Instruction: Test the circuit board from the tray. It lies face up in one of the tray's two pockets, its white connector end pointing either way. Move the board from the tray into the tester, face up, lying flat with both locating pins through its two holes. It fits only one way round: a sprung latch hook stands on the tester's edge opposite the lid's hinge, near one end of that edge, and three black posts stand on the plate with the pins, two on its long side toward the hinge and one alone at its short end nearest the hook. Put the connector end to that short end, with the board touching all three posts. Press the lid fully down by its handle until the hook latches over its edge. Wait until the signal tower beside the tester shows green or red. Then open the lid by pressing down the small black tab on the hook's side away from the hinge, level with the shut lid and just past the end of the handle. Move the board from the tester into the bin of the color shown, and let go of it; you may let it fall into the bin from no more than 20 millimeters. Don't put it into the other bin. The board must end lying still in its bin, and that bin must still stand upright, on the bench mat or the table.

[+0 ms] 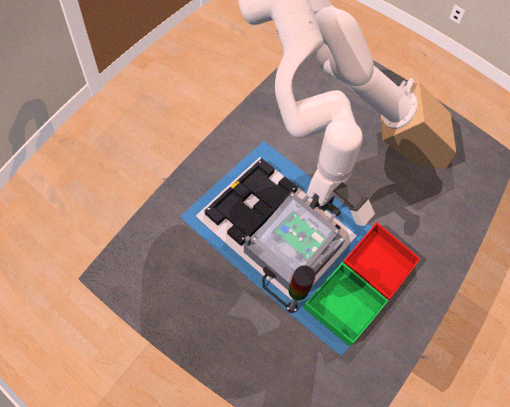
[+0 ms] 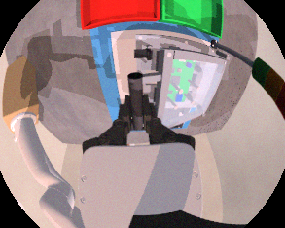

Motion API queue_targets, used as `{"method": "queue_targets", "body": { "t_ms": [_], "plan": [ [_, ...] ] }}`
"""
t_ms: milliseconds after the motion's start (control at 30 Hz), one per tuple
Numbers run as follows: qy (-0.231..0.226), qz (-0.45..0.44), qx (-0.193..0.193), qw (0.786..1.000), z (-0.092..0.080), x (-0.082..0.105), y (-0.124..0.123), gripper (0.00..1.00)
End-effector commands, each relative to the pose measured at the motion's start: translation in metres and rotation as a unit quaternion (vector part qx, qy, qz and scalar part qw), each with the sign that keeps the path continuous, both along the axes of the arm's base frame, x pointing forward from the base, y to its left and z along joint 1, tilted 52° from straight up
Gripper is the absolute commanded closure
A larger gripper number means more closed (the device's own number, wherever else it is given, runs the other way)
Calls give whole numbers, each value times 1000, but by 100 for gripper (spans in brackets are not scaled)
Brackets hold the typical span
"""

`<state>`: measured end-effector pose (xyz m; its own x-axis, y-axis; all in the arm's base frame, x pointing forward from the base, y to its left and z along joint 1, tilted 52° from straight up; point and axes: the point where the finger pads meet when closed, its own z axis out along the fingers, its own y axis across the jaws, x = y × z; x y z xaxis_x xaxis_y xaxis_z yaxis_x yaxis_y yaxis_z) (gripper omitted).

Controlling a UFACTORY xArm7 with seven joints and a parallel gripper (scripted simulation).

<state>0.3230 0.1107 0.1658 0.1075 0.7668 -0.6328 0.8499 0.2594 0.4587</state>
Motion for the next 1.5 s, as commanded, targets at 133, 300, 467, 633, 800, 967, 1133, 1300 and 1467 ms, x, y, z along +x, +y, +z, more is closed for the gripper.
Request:
{"method": "queue_targets", "body": {
  "t_ms": [133, 300, 467, 633, 800, 967, 1133, 1300, 1467],
  "plan": [
    [-2, 1, -1, 1000, -14, 7, -12, 100],
    [-2, 1, -1, 1000, -21, 10, -18, 100],
    [-2, 1, -1, 1000, -25, 13, -21, 100],
    [-2, 1, -1, 1000, -29, 15, -25, 100],
    [-2, 1, -1, 1000, -32, 17, -28, 100],
    [-2, 1, -1, 1000, -34, 19, -30, 100],
    [-2, 1, -1, 1000, -36, 20, -31, 100],
    [-2, 1, -1, 1000, -37, 21, -32, 100],
    [-2, 1, -1, 1000, -38, 22, -33, 100]
  ]
}}
